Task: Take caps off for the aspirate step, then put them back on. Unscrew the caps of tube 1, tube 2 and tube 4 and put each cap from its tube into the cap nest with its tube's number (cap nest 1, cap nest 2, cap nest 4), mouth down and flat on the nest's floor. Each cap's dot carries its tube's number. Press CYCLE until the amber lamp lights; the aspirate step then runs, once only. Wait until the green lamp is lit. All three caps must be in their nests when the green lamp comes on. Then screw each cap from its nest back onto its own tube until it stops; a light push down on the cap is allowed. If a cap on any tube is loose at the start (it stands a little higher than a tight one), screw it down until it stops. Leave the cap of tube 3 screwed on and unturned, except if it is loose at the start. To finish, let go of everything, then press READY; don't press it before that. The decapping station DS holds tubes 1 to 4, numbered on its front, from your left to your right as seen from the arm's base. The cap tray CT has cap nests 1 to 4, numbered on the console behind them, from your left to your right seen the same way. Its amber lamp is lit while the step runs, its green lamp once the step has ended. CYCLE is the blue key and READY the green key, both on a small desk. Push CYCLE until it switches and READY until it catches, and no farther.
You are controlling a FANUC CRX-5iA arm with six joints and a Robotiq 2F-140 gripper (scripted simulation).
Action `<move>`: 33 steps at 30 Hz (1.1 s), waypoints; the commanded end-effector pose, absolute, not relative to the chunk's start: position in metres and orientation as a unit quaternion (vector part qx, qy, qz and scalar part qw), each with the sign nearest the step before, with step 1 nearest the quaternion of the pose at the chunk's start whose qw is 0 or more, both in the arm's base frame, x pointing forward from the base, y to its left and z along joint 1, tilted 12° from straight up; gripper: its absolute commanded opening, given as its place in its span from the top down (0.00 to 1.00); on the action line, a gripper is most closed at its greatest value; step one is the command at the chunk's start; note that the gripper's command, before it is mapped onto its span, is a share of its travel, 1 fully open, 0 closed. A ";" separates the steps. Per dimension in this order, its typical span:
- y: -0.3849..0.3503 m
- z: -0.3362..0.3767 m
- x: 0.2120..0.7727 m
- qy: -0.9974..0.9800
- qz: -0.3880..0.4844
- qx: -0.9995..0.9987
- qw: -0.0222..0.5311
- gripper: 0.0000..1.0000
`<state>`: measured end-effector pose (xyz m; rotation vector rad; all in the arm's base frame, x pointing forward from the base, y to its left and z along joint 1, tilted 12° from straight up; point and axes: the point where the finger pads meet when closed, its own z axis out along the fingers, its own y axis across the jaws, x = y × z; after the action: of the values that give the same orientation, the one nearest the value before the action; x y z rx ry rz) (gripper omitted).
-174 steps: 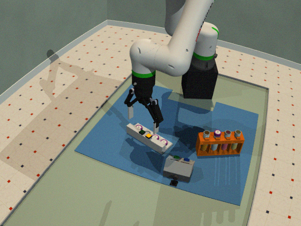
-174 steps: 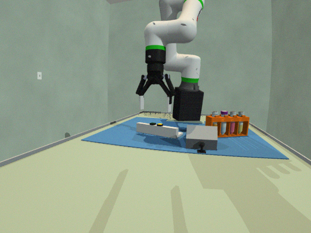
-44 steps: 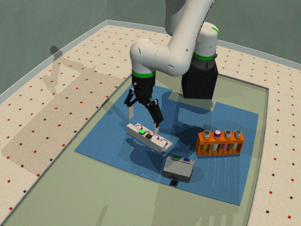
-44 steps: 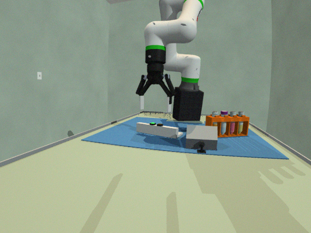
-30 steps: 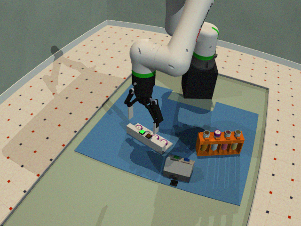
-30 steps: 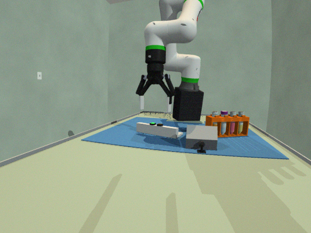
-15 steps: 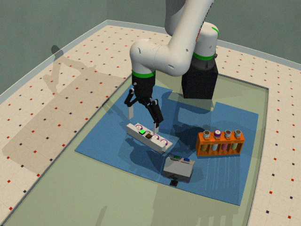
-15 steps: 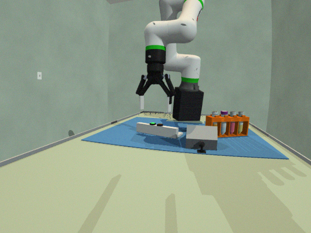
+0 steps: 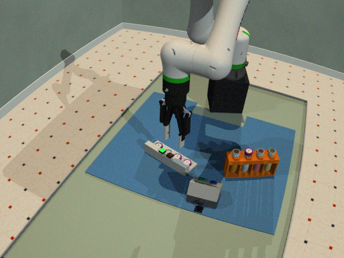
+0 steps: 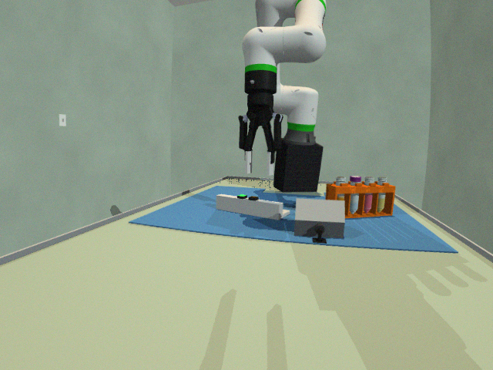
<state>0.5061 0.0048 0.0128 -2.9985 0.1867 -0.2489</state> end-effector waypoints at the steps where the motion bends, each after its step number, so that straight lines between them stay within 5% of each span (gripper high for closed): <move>1: 0.023 0.028 0.492 0.063 -0.083 -0.993 0.062 0.71; 13: 0.050 0.048 0.471 0.063 -0.083 -0.993 0.062 0.71; 33: 0.061 -0.040 0.487 0.063 -0.083 -0.993 0.062 0.71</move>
<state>0.4840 0.0589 -0.0264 -3.0006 0.1889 -0.2500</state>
